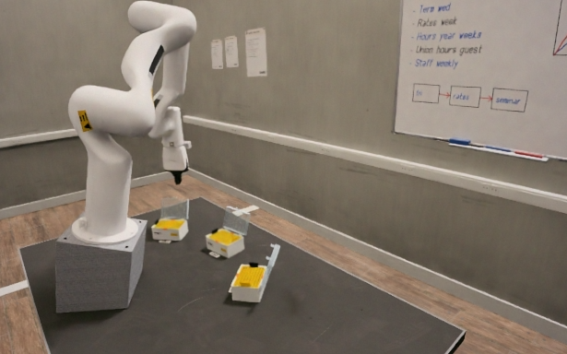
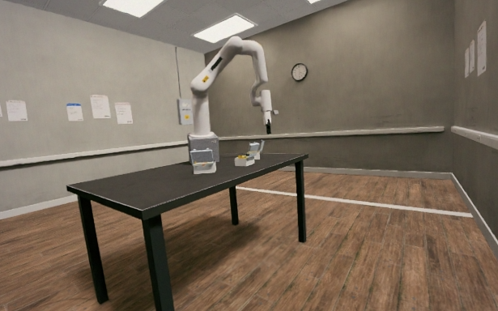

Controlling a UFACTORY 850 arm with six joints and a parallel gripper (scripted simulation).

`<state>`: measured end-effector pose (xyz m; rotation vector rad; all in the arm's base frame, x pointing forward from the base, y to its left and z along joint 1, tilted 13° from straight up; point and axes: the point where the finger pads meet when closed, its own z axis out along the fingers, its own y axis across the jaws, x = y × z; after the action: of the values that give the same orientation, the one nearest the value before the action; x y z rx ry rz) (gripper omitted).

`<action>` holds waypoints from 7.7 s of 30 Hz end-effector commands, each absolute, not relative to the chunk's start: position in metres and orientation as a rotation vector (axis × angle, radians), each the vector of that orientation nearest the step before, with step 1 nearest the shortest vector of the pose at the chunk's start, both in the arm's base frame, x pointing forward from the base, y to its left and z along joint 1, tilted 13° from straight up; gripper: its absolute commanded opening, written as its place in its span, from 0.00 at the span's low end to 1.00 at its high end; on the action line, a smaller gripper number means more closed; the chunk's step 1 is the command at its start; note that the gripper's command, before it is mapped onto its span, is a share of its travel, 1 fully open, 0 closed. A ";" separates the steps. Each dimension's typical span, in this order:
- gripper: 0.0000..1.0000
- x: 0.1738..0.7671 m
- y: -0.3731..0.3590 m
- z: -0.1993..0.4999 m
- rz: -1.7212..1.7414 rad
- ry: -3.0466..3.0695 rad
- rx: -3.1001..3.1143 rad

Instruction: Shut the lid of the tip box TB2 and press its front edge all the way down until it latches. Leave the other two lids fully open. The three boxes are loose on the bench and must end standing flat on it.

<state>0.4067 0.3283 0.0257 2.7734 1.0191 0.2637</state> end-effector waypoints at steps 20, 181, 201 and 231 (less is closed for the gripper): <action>0.00 0.410 0.328 0.017 0.203 1.015 2.770; 0.00 0.344 0.262 -0.018 0.203 1.015 2.770; 0.00 0.338 0.267 0.014 0.203 1.015 2.770; 0.00 0.336 0.267 0.020 0.203 1.016 2.770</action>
<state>0.3360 0.2668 0.0200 2.7693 1.0154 0.2012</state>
